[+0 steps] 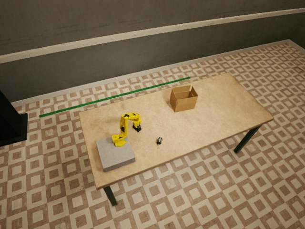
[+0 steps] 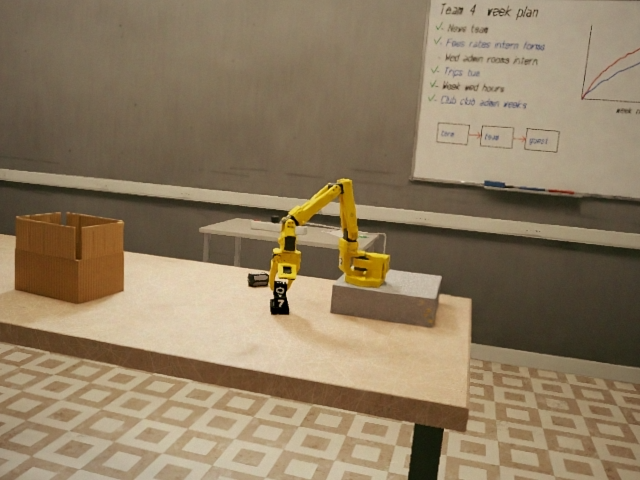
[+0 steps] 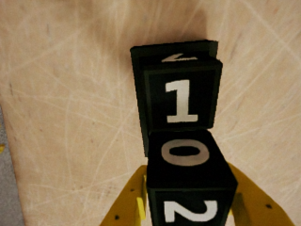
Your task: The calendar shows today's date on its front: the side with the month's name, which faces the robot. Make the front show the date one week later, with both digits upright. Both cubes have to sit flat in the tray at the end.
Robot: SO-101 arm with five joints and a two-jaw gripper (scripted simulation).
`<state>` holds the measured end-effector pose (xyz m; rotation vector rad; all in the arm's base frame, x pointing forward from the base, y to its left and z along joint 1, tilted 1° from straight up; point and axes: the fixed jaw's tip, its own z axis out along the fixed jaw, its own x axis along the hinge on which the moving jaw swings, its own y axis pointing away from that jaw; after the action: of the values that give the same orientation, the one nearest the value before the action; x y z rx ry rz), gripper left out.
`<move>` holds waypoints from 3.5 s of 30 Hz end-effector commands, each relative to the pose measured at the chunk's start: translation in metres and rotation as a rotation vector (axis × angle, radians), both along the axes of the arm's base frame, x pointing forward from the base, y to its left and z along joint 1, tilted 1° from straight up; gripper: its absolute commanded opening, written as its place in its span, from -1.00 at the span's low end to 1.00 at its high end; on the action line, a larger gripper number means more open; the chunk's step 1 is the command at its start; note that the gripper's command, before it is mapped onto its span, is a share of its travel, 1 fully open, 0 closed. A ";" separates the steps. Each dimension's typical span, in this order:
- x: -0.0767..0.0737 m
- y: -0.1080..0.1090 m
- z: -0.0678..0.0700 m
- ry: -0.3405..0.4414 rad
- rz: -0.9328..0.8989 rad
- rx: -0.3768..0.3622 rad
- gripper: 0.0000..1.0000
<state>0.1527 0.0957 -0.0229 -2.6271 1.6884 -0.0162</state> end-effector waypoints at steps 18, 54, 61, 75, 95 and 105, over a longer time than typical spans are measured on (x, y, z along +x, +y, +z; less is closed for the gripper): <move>-0.005 -0.001 -0.011 0.019 0.013 -0.010 -1.00; -0.005 -0.001 -0.023 0.019 0.011 -0.010 -1.00; -0.005 -0.001 -0.025 0.019 0.011 -0.010 -1.00; -0.005 -0.001 -0.025 0.019 0.011 -0.010 -0.73; -0.005 -0.001 -0.025 0.019 0.011 -0.010 -0.52; -0.005 -0.001 -0.025 0.019 0.011 -0.010 -0.35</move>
<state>0.1522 0.0956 -0.0444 -2.6302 1.6884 -0.0142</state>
